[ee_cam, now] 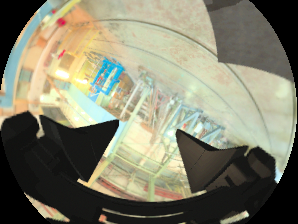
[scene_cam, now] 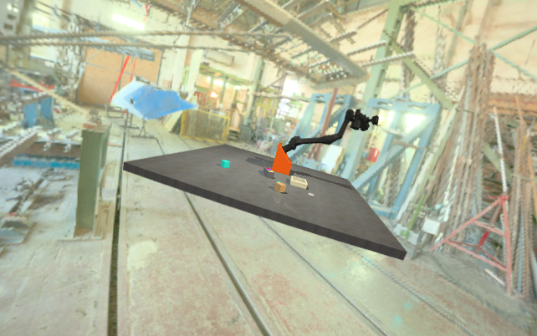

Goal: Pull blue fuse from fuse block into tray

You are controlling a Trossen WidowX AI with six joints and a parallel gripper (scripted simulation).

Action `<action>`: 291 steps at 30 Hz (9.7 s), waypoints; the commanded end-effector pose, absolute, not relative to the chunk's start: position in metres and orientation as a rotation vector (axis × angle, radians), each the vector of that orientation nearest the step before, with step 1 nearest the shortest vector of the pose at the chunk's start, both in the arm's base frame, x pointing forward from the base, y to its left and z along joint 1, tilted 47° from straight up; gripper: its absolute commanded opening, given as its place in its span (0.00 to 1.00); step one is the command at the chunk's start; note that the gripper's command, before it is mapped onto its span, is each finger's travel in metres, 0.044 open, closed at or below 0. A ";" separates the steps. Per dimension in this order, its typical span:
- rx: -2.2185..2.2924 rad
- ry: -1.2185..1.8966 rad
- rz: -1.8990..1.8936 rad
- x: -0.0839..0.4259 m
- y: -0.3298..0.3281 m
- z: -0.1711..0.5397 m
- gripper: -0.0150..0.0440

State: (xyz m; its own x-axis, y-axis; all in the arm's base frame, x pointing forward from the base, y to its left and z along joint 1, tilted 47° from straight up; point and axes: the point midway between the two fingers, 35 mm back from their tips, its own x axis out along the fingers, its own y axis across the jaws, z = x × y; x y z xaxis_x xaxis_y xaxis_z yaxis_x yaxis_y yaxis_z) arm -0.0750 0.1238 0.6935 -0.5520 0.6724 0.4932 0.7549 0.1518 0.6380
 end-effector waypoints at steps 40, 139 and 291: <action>-0.616 -1.230 -1.563 -0.012 -0.271 0.690 0.37; 1.427 1.809 -0.266 0.304 0.028 -0.077 0.37; 1.424 1.806 -0.271 0.309 0.011 -0.049 0.25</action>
State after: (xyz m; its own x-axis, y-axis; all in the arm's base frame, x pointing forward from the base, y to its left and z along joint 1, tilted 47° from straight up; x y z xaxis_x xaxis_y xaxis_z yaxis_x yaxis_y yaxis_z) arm 0.3066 0.0063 -0.0551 -0.0409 0.7227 -0.6900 0.8926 0.3368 0.2998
